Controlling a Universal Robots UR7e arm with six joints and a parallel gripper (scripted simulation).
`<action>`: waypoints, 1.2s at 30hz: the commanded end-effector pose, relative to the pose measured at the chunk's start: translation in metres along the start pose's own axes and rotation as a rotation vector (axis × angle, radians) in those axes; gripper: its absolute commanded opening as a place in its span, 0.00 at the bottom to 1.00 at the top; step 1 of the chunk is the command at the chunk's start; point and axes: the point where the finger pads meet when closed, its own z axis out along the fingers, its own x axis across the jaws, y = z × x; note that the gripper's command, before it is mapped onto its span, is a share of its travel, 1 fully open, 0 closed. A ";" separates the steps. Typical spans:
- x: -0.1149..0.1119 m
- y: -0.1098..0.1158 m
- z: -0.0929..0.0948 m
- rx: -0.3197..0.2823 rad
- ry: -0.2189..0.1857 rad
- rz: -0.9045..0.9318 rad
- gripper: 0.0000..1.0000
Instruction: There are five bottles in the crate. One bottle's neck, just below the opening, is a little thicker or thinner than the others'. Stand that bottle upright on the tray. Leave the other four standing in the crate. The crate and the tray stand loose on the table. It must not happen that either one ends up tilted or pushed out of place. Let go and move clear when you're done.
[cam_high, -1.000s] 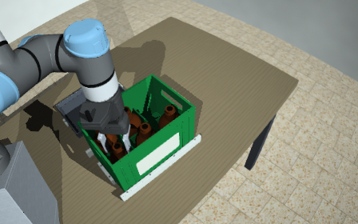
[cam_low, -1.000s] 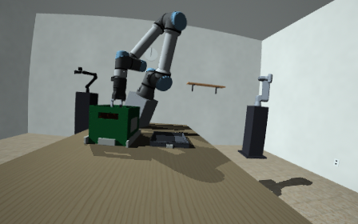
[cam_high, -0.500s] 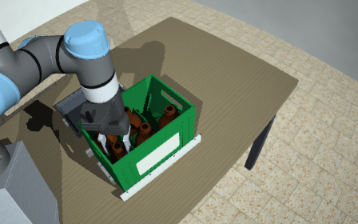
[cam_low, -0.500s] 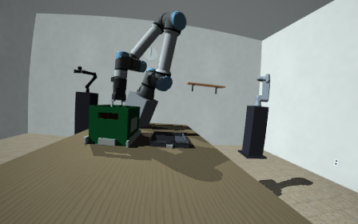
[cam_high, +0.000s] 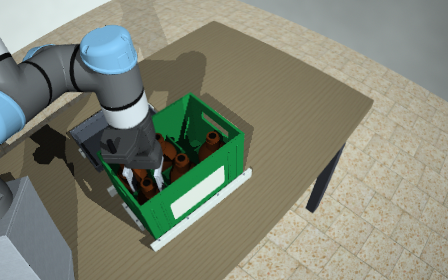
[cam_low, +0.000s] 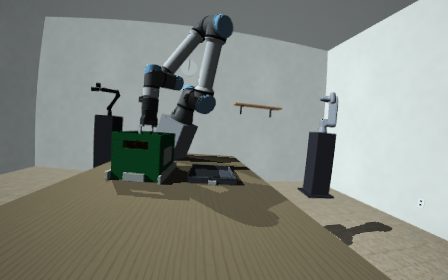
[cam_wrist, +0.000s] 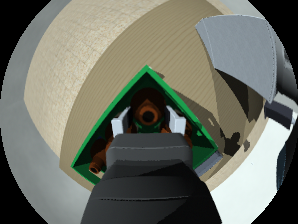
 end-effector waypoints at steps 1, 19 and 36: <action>0.000 0.000 0.000 0.000 -0.001 0.000 1.00; 0.000 0.000 0.000 0.000 -0.001 0.000 0.00; 0.000 0.000 0.000 0.000 -0.001 0.000 0.00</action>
